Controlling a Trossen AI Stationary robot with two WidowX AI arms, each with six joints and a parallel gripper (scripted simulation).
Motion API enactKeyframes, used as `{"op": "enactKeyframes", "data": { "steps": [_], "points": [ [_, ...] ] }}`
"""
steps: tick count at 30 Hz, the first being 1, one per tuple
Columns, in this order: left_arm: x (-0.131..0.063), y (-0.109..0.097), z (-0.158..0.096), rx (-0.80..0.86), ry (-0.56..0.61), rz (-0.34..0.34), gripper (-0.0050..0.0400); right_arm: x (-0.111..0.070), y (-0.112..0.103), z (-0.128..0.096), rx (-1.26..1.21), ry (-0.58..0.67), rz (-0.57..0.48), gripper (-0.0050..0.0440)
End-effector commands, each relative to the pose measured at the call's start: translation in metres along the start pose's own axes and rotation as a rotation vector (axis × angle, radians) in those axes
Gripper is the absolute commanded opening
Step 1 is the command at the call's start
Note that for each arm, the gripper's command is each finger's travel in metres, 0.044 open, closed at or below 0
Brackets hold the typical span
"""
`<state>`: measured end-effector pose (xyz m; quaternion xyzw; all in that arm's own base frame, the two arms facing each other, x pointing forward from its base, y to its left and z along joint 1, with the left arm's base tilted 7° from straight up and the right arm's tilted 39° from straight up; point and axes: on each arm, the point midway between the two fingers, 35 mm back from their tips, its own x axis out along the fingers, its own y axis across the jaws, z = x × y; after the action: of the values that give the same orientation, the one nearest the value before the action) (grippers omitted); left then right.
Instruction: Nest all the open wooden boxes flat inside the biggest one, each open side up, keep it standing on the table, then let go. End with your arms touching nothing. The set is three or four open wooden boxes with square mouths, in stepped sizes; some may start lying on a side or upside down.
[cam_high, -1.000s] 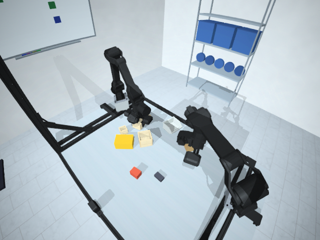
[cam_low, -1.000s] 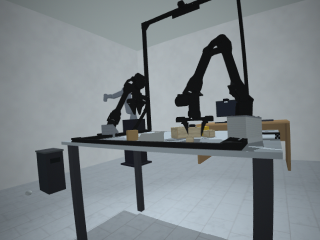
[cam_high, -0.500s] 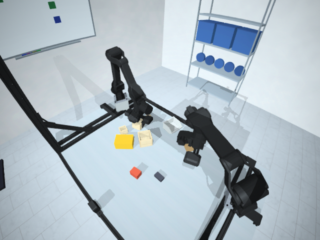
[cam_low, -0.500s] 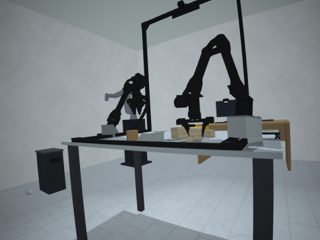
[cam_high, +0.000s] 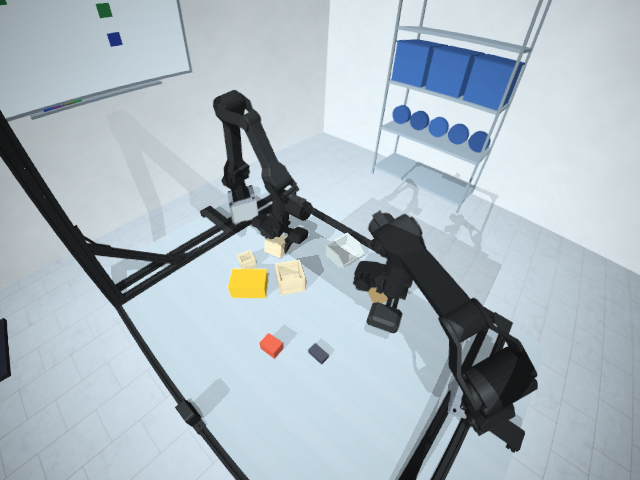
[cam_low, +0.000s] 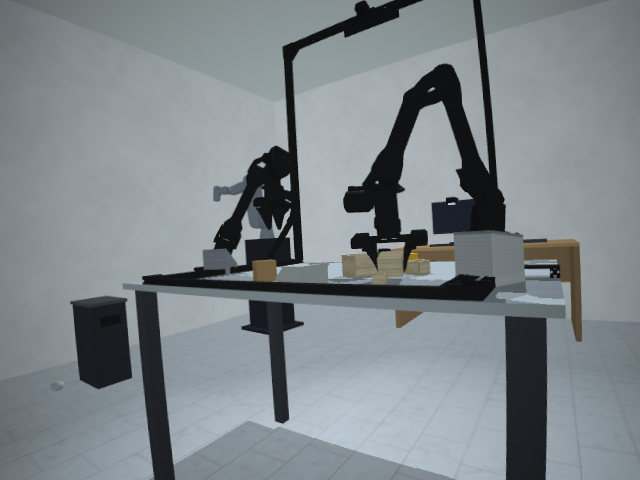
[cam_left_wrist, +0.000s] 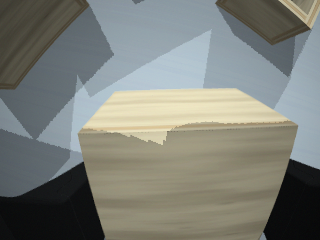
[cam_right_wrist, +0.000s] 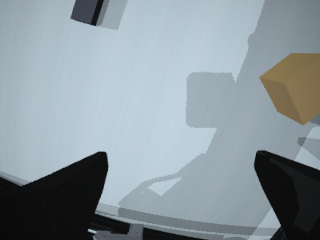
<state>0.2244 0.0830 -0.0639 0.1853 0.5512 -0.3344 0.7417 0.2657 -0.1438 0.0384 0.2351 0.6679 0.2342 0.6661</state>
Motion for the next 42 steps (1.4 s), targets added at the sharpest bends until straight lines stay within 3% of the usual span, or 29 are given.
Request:
{"op": "enactKeyframes", "data": {
  "steps": [1, 35, 42],
  "points": [
    [-0.003, -0.001, -0.001, 0.0, -0.052, 0.0, 0.0, 0.0, 0.0, 0.0, -0.002, -0.002, 0.001, 0.04],
    [-0.02, -0.001, -0.014, 0.0, -0.401, 0.001, 0.0, 0.0, 0.0, 0.0, -0.002, -0.002, 0.001, 0.04],
    [-0.025, -0.001, -0.015, 0.0, -0.404, 0.001, 0.0, 0.0, 0.0, 0.0, -0.002, -0.002, 0.001, 0.04]
  ]
}}
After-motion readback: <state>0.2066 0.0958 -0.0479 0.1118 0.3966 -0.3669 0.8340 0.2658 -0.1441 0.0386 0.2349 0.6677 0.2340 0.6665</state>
